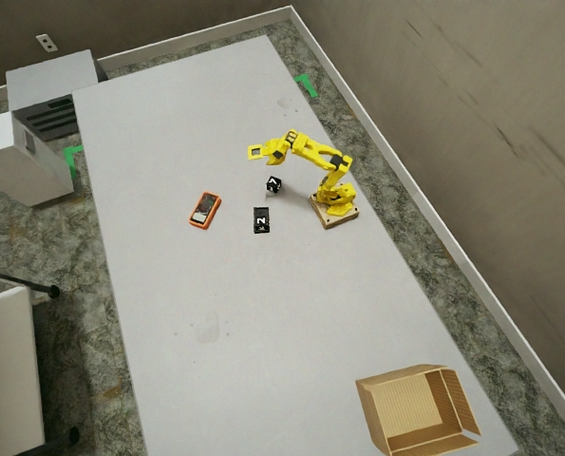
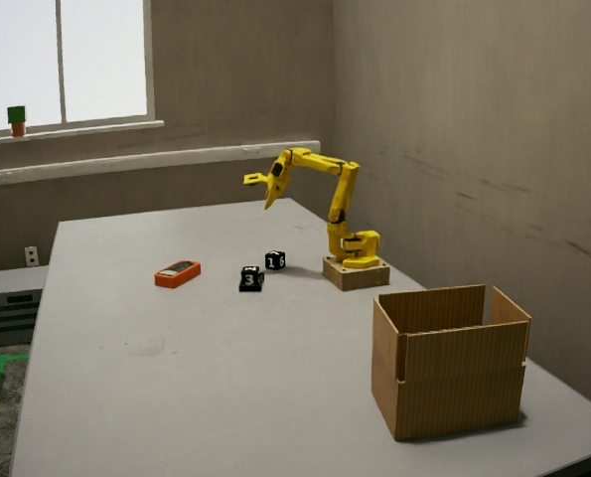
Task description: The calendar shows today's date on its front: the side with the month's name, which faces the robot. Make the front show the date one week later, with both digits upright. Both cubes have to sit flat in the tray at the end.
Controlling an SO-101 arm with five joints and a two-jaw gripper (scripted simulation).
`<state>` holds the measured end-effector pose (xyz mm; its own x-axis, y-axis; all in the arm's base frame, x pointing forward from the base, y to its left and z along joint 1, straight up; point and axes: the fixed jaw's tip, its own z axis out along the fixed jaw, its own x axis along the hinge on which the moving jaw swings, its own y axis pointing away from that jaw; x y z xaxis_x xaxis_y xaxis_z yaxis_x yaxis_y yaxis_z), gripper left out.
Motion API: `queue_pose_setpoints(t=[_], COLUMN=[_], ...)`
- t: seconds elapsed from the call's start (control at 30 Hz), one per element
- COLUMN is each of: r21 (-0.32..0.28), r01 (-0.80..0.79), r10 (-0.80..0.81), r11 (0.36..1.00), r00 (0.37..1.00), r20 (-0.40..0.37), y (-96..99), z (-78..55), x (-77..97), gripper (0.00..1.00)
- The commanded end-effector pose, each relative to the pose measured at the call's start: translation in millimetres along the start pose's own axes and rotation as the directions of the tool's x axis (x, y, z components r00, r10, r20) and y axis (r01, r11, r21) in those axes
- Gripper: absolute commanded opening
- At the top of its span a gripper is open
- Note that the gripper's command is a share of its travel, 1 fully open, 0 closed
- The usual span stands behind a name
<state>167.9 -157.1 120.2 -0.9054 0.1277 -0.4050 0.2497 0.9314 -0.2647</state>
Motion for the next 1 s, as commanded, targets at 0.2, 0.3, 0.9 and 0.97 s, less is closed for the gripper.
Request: queue_pose_setpoints(t=[0.2, 0.3, 0.9, 0.97], r21=[-0.009, -0.012, -0.020, -0.020], r01=[-0.277, -0.360, -0.569, -0.573], r10=[0.277, 0.360, 0.569, 0.573], r11=[0.961, 0.933, 0.822, 0.820], r00=[0.961, 0.933, 0.822, 0.820], r20=[0.012, 0.012, 0.008, 0.008], y=[1.5, 1.7, 2.1, 2.1], z=[2.6, 3.6, 6.4, 6.5], x=[-9.6, -11.6, -16.8, -16.9], gripper=[0.35, 0.35, 0.35, 0.35])
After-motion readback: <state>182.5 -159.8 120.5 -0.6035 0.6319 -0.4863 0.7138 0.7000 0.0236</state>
